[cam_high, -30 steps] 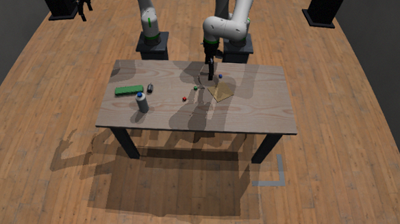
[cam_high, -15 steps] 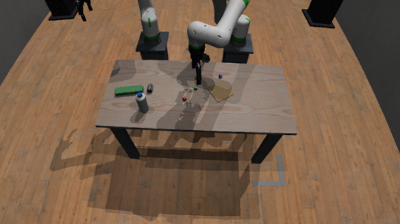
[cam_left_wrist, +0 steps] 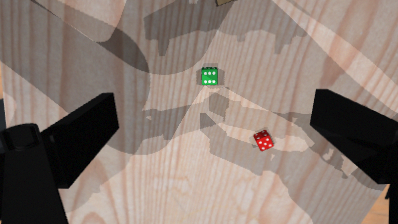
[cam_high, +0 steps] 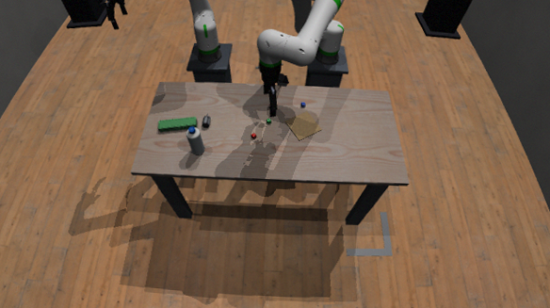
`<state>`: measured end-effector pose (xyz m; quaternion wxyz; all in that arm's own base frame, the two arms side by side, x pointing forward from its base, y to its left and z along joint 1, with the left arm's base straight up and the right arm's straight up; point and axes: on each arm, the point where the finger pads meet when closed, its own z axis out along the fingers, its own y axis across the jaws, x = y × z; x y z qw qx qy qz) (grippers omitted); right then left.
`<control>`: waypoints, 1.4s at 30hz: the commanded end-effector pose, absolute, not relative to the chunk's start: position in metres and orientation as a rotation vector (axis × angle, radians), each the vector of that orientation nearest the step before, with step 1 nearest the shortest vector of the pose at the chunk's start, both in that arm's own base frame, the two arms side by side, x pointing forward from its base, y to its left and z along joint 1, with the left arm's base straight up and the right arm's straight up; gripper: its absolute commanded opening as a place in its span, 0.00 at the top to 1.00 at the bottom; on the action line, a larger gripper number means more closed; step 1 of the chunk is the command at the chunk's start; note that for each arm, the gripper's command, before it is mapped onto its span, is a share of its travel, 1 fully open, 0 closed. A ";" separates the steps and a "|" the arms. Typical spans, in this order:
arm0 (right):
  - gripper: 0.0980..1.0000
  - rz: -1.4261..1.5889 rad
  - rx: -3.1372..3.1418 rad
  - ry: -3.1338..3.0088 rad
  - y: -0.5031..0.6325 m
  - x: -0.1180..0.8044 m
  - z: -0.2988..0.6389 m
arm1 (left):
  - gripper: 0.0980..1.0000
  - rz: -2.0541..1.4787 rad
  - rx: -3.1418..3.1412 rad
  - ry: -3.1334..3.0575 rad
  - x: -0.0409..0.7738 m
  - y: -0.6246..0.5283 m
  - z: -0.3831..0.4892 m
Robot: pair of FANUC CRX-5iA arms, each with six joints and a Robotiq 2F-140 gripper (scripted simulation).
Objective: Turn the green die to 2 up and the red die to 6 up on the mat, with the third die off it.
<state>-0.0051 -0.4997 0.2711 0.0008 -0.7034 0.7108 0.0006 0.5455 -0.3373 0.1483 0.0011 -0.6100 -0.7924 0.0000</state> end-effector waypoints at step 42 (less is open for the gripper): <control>0.00 0.000 -2.210 2.233 -0.500 -0.005 0.272 | 0.00 0.000 -3.036 -0.806 0.547 -0.338 0.134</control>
